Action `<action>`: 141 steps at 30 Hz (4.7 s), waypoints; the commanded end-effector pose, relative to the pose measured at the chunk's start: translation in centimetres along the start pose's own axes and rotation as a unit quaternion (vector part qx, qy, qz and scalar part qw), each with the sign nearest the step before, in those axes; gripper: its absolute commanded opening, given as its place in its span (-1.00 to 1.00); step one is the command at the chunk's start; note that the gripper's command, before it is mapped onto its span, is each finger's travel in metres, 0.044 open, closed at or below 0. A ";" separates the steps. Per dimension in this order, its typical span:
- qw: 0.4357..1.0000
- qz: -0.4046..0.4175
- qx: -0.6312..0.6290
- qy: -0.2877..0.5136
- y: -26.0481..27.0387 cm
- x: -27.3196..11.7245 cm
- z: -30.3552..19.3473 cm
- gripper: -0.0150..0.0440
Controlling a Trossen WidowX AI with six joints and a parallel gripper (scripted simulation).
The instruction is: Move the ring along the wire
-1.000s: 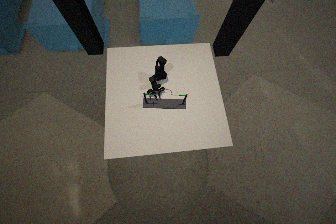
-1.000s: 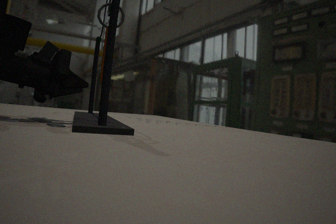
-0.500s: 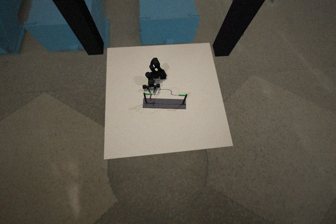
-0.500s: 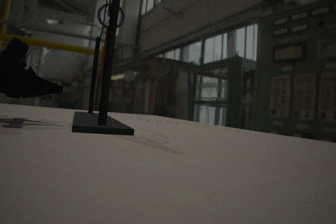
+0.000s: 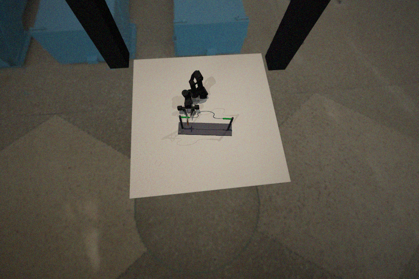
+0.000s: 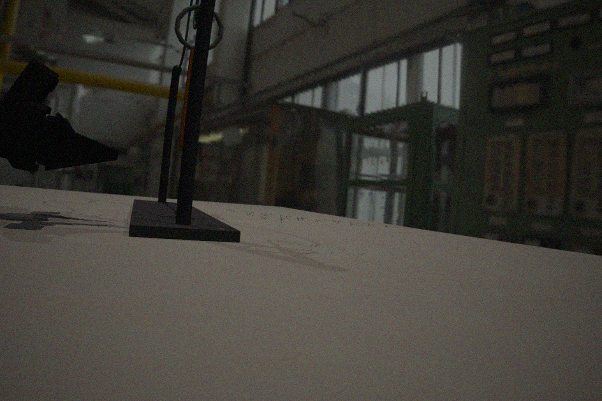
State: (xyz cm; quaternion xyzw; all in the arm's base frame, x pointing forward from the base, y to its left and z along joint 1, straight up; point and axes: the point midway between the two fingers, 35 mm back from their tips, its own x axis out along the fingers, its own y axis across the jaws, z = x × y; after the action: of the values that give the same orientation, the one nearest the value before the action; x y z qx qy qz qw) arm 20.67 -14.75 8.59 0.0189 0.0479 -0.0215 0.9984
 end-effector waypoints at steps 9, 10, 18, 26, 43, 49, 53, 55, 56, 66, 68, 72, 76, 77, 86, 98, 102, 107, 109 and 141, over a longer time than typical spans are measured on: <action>0.999 -0.034 -0.019 -0.008 0.2 2.7 3.7 0.05; 0.999 -0.036 -0.020 -0.009 0.3 2.9 3.9 0.05; 0.999 -0.038 -0.020 -0.010 0.1 3.3 4.2 0.05; 0.999 -0.038 -0.020 -0.010 -0.1 4.2 4.4 0.05; 0.999 -0.038 -0.021 -0.011 -0.5 6.7 4.6 0.05; 0.999 -0.038 -0.021 -0.011 -0.6 7.6 4.6 0.05; 0.999 -0.038 -0.021 -0.012 -0.6 8.2 4.6 0.05; 0.999 -0.038 -0.021 -0.012 -0.6 8.6 4.6 0.05; 0.999 -0.038 -0.020 -0.012 -0.6 8.7 4.6 0.05; 0.999 -0.038 -0.020 -0.013 -0.5 10.3 4.6 0.05; 0.999 -0.038 -0.020 -0.013 -0.4 10.6 4.5 0.05; 0.999 -0.038 -0.020 -0.014 -0.4 10.8 4.5 0.05; 0.999 -0.038 -0.020 -0.014 -0.4 10.8 4.5 0.05; 0.999 -0.038 -0.020 -0.014 -0.4 10.8 4.5 0.05; 0.999 -0.038 -0.020 -0.014 -0.4 10.8 4.5 0.05; 0.999 -0.038 -0.020 -0.014 -0.4 10.8 4.5 0.05; 0.999 -0.038 -0.020 -0.014 -0.4 10.8 4.5 0.05; 0.999 -0.036 -0.021 -0.012 -0.3 10.7 4.4 -0.39; 0.999 -0.036 -0.021 -0.012 -0.3 10.7 4.4 -0.44; 0.999 -0.033 -0.022 -0.012 -0.3 10.5 6.3 -1.00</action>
State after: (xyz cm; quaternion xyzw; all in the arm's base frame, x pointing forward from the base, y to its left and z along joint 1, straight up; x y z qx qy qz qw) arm 31.63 -15.70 13.41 -0.0005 0.0411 -0.0559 0.9976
